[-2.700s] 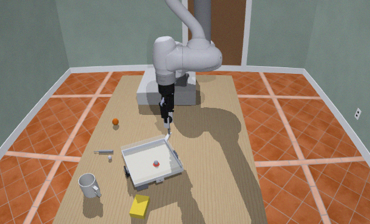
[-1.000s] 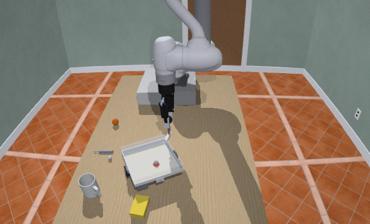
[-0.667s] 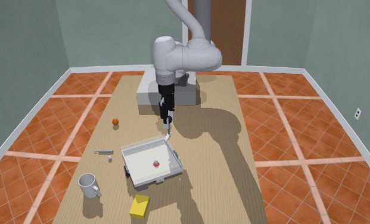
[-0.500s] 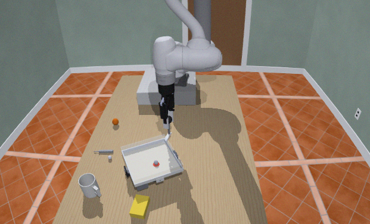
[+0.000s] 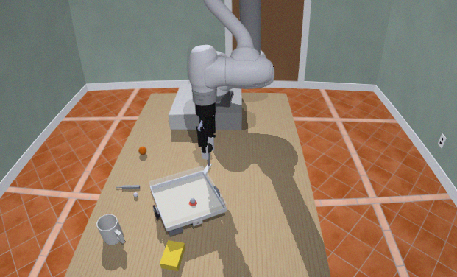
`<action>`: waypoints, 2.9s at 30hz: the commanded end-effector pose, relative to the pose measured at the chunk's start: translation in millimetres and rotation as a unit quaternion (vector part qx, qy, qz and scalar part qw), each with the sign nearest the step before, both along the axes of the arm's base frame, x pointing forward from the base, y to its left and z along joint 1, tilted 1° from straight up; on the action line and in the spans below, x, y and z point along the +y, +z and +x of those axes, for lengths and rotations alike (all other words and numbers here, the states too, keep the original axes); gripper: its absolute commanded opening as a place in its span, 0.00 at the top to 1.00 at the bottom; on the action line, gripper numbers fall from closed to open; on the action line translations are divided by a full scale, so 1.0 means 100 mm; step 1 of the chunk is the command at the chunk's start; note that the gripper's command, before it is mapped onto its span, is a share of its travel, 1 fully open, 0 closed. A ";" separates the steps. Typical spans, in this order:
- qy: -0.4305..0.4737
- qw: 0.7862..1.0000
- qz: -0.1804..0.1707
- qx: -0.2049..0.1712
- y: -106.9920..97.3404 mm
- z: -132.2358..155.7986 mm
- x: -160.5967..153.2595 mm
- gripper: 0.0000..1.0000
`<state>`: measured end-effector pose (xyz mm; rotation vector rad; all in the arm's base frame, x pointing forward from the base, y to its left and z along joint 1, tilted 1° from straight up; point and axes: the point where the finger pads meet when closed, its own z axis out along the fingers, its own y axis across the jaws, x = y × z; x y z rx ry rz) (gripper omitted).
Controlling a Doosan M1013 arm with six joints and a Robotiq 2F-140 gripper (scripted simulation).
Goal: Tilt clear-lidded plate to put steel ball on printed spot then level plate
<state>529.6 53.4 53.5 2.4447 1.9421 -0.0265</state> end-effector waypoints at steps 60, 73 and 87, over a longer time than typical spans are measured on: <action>0.000 1.000 0.000 0.000 0.58 0.00 0.02 0.64; 0.000 1.000 0.000 0.000 0.60 0.00 0.02 0.00; 0.000 1.000 0.000 0.000 0.60 0.00 0.02 0.00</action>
